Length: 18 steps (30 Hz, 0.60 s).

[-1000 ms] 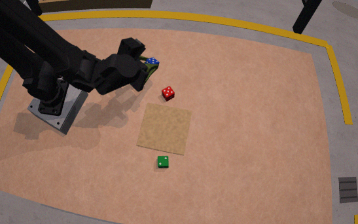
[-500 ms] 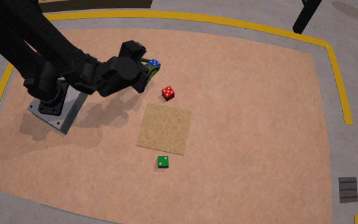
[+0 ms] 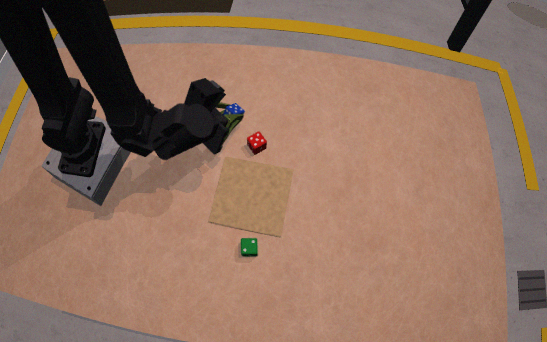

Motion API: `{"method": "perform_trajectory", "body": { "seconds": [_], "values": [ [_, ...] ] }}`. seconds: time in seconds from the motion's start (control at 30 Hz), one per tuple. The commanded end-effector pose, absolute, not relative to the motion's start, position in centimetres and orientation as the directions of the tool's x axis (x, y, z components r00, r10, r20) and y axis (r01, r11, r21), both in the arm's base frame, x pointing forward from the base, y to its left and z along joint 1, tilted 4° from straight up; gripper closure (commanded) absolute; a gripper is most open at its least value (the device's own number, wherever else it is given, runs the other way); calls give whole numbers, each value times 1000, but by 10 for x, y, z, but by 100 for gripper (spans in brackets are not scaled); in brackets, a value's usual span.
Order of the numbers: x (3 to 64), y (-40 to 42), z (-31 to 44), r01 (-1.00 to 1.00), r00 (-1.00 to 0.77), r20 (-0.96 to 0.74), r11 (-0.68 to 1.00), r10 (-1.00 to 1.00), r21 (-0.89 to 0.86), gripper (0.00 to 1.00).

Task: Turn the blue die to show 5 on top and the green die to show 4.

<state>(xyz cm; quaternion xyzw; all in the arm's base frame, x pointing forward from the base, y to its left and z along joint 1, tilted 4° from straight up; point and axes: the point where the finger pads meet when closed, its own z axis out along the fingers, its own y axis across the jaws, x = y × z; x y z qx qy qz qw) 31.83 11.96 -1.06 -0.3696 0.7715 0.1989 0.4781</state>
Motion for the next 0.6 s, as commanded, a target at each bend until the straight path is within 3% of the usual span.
{"method": "perform_trajectory", "body": {
  "seconds": [0.0,0.57],
  "values": [
    [332,115,-10,-745,-233,-901,663,-365,-76,74],
    [331,115,-14,-745,-228,-902,662,-366,-81,74]
  ]
}}
